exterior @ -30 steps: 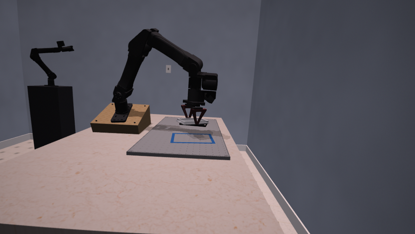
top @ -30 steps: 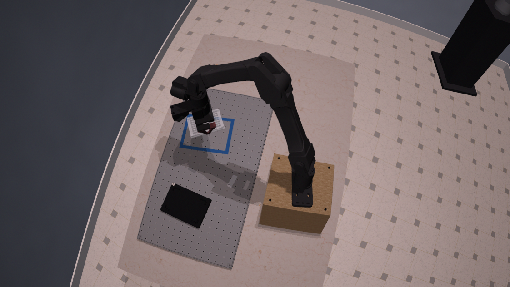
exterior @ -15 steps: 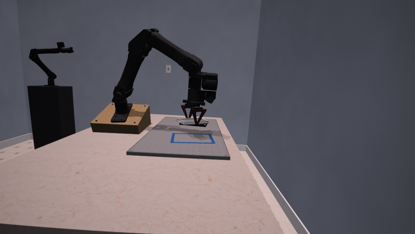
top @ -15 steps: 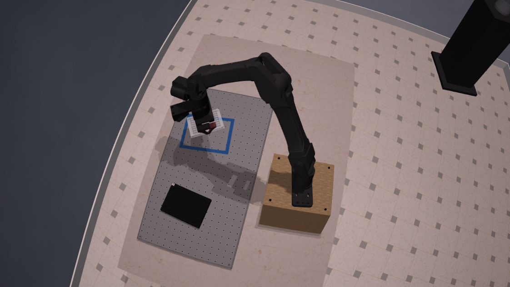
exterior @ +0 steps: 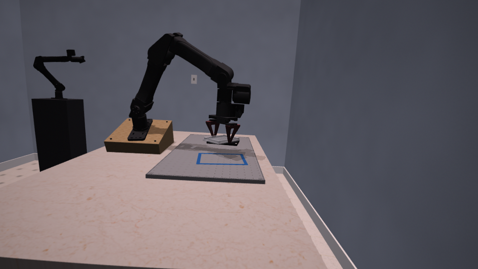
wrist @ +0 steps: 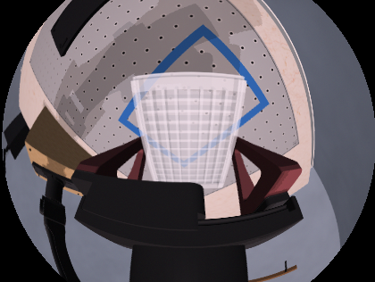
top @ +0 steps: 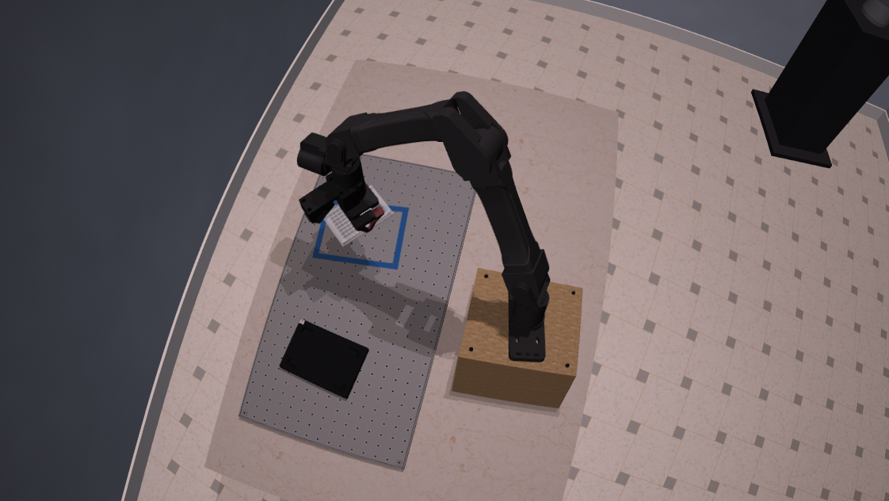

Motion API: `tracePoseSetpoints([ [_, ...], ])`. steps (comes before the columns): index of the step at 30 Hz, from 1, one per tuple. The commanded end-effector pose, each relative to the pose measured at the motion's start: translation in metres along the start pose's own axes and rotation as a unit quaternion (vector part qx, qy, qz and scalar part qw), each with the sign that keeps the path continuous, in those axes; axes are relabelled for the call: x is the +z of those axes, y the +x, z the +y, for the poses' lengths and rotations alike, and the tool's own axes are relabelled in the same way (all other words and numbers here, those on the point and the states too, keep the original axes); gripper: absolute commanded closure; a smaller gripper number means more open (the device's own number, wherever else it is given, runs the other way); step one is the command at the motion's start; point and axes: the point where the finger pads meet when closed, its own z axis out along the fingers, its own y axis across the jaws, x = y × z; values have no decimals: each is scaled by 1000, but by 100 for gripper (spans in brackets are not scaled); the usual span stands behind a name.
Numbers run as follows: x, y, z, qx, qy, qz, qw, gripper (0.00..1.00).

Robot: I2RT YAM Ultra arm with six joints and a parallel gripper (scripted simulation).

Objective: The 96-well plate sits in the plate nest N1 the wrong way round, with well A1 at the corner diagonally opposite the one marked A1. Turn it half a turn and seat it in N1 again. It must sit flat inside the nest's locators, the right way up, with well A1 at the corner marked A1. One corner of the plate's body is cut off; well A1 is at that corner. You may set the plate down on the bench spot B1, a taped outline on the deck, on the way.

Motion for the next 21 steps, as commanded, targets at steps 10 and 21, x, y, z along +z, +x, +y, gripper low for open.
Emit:
tracePoseSetpoints([
  [10, -24, -7, -10, -173, 30, -15, 984, 100],
  [21, -24, -7, -10, -173, 30, -15, 984, 100],
])
